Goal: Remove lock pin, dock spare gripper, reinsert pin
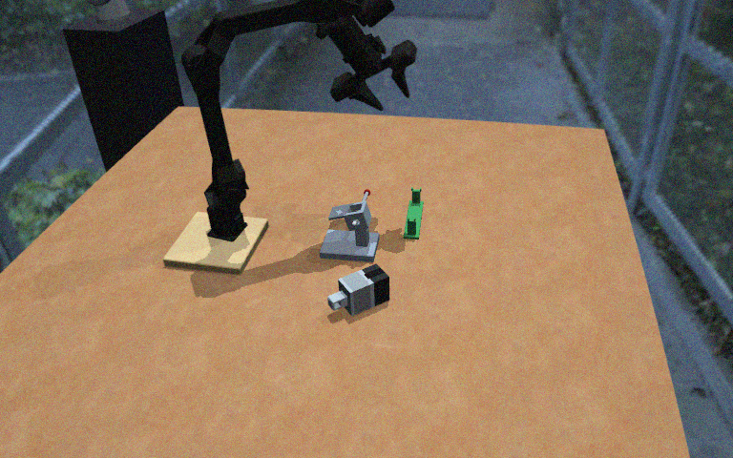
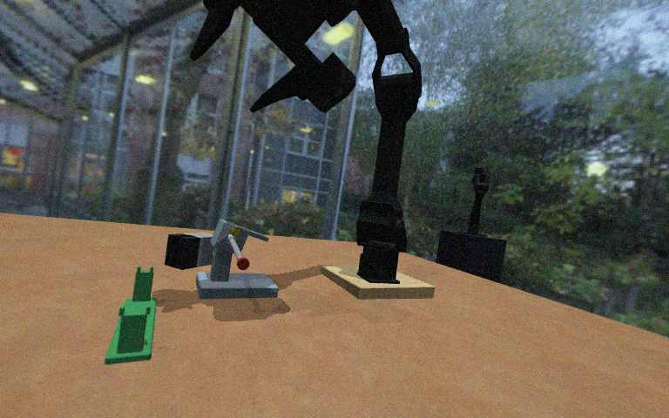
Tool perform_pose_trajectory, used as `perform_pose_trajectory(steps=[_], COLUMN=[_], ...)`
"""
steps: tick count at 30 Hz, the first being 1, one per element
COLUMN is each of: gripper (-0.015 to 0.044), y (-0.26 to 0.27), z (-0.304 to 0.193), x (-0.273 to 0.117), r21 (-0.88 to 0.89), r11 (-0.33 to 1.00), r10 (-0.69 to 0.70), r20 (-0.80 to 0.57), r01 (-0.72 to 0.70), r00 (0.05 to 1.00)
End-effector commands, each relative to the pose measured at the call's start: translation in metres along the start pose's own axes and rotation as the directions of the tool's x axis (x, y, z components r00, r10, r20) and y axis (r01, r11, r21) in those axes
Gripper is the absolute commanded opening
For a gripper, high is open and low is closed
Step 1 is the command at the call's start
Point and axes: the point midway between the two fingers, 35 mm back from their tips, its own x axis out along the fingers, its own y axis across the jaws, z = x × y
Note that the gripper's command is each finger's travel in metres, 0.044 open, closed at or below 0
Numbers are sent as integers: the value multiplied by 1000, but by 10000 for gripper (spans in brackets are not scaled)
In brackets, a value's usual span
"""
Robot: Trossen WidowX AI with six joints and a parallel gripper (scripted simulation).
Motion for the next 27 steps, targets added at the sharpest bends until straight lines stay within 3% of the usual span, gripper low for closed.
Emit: perform_pose_trajectory(steps=[1, 5, 9, 14, 22, 27], gripper=[300, 300, 300, 300, 300, 300], y=[20, 46, 59, 62, 94, 96], z=[-34, -69, -86, -87, -102, -103], x=[18, 30, 31, 36, 88, 92], r21=[-17, 3, 25, 26, 26, 26], r11=[983, 919, 868, 865, 865, 865], r10=[181, 390, 494, 498, 498, 498], r20=[-85, -150, -166, -166, -167, -167], r01=[-183, -394, -497, -501, -501, -501], r00=[980, 908, 854, 851, 851, 851])
